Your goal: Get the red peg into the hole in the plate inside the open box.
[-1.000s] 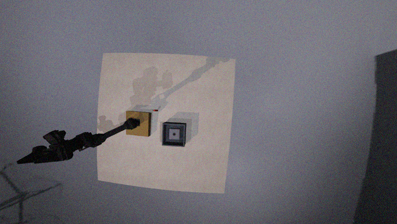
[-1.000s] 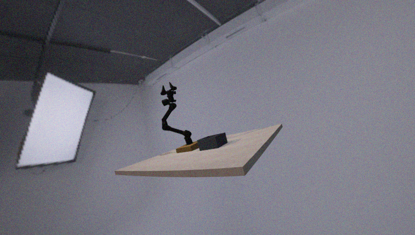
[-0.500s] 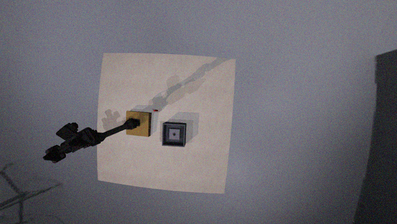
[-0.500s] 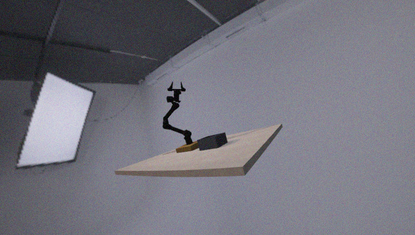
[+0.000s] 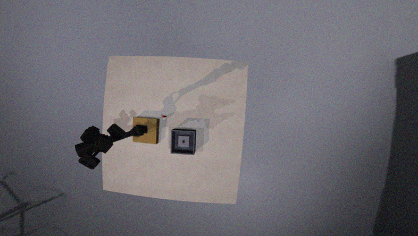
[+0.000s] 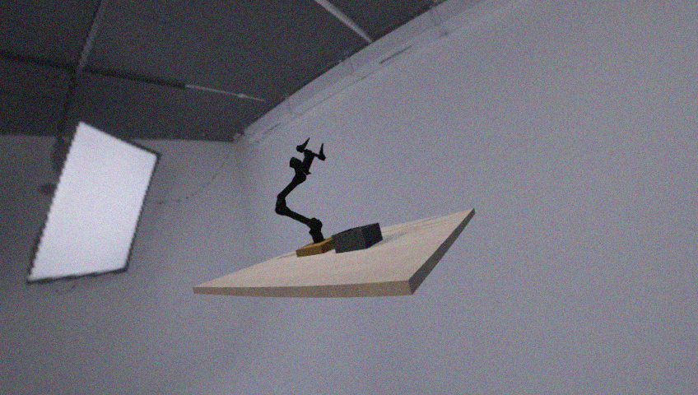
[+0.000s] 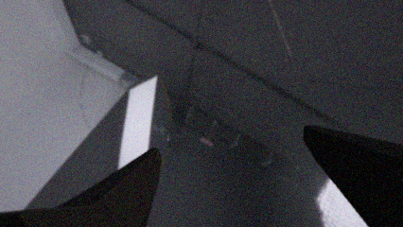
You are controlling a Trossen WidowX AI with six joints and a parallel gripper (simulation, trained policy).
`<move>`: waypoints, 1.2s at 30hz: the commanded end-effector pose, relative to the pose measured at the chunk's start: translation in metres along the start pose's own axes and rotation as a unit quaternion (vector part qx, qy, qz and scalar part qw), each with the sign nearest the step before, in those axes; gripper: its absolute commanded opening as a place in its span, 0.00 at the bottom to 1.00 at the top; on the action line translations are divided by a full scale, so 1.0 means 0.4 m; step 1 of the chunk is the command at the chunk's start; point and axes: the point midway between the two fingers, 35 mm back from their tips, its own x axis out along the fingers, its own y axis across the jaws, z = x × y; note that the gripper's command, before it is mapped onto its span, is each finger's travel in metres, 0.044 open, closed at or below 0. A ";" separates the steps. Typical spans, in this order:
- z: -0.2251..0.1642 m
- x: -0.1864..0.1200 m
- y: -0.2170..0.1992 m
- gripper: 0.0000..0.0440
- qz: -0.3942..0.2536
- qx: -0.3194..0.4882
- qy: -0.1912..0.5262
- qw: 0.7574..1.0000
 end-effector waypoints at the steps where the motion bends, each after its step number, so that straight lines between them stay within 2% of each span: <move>1: -0.044 0.004 0.052 1.00 0.031 0.033 0.034 0.998; 9: -0.144 -0.004 0.168 1.00 0.095 0.115 0.124 0.981; 18: -0.249 -0.044 0.293 1.00 0.151 0.200 0.235 0.939; 27: -0.339 -0.114 0.408 1.00 0.190 0.272 0.351 0.876; 36: -0.408 -0.211 0.510 1.00 0.210 0.326 0.470 0.793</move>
